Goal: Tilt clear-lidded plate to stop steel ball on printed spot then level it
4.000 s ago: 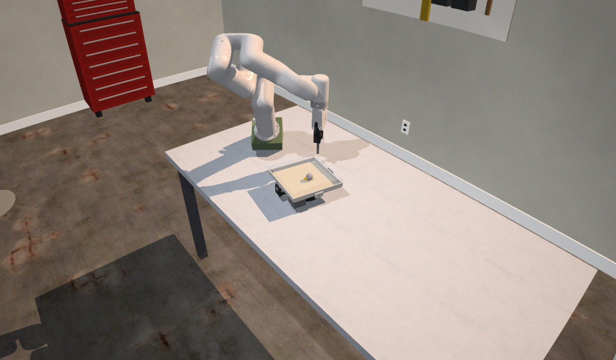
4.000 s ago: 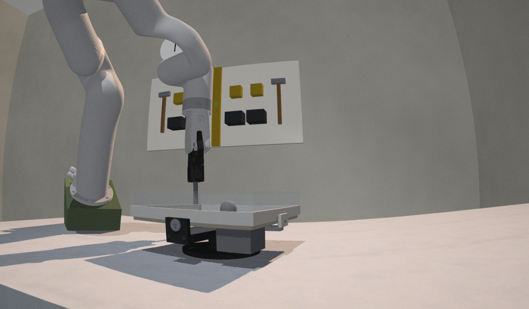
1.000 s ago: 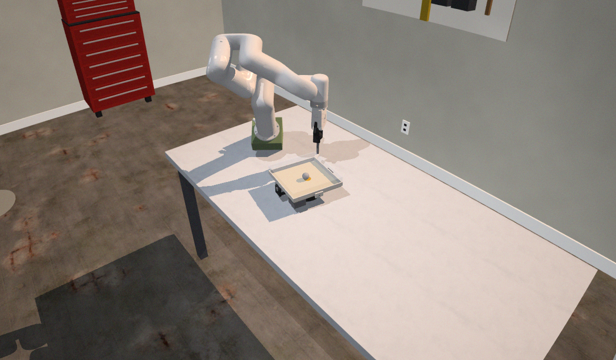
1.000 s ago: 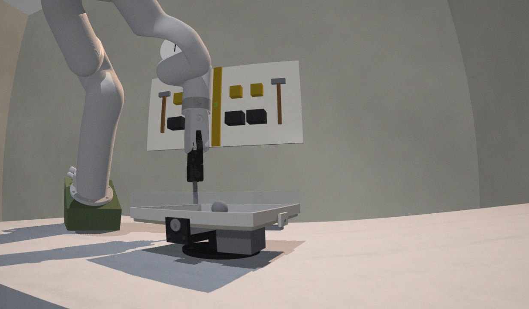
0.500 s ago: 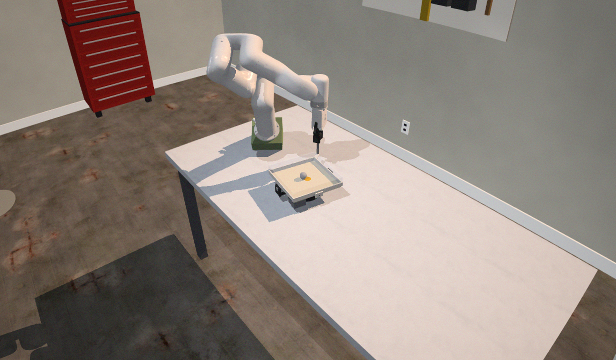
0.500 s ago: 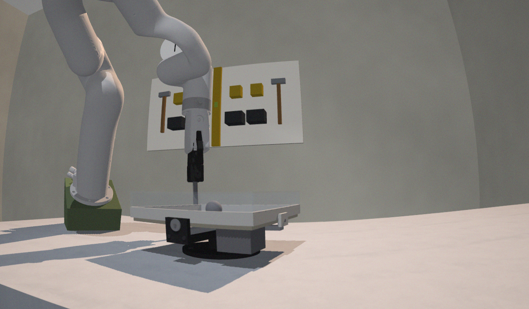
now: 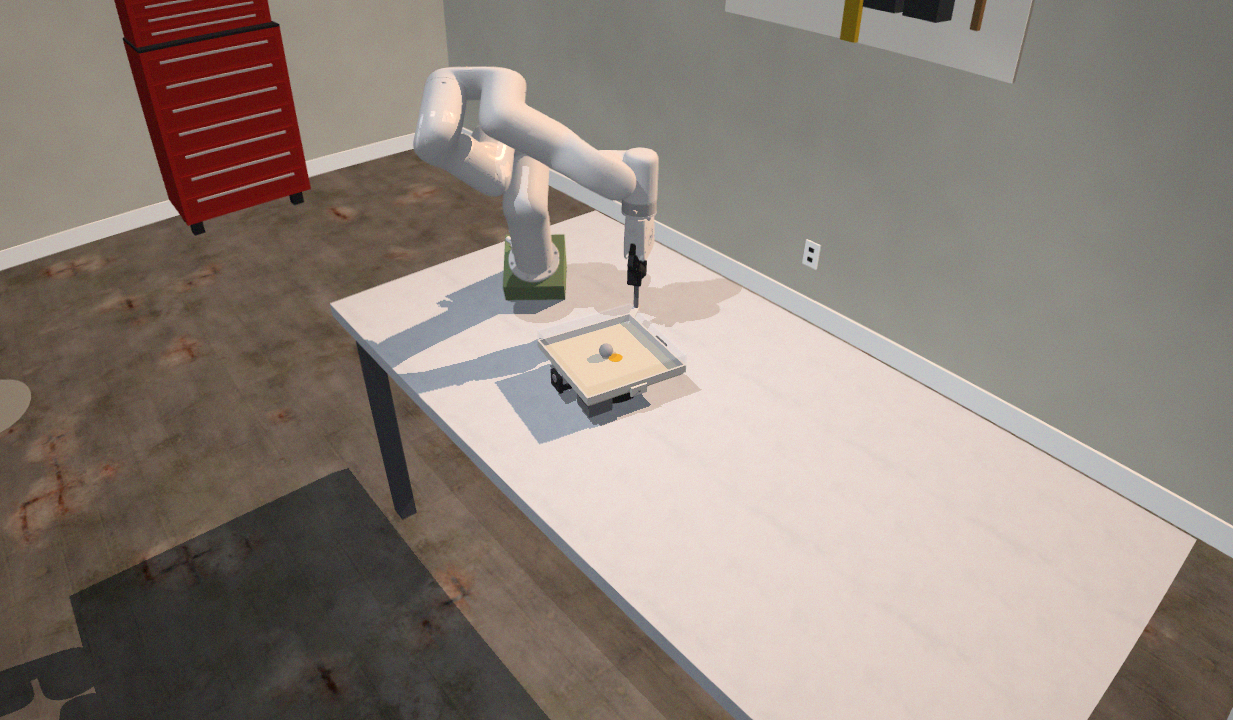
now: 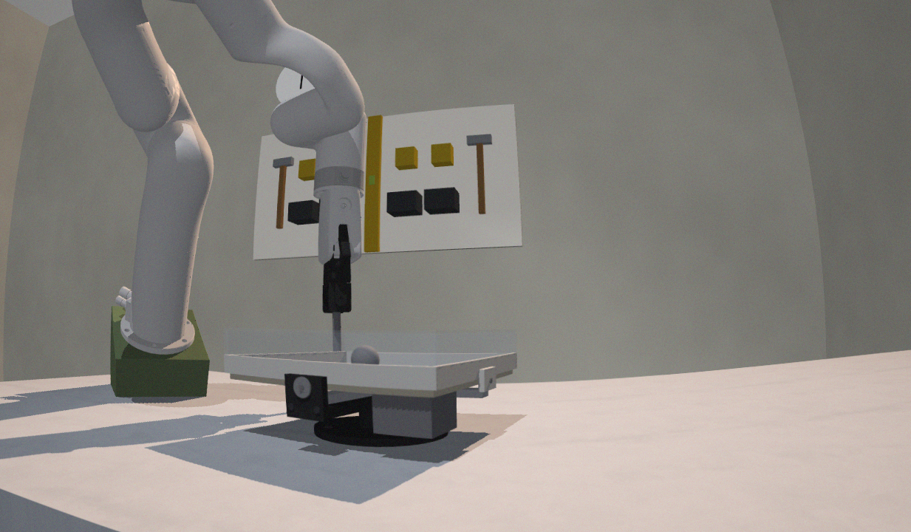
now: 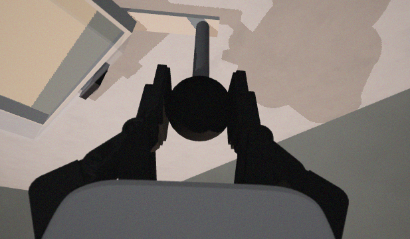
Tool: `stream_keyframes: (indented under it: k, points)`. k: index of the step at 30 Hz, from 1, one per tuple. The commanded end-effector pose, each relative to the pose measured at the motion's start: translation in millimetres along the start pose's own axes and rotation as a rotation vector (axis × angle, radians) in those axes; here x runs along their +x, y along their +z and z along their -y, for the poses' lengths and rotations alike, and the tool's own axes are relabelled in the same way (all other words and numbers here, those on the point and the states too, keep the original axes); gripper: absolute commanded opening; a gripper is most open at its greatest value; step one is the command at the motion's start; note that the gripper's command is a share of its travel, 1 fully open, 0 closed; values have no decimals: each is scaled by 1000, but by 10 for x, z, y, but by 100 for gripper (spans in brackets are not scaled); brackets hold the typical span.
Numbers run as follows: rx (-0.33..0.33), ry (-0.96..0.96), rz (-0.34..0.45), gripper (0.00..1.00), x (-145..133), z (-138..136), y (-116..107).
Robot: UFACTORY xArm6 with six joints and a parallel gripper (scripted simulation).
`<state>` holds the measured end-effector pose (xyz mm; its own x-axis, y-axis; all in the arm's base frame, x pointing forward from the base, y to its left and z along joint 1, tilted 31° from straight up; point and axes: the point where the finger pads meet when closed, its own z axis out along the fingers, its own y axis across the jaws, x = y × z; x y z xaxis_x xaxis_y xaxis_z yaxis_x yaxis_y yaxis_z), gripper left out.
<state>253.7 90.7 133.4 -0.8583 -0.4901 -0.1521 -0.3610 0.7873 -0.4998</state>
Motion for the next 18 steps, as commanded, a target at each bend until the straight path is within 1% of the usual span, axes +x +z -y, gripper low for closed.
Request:
stream_keyframes:
  k: [1,18]
  points:
    - [-1,1,2,0,-3,-7,13]
    - [-1,1,2,0,-6,1,-7]
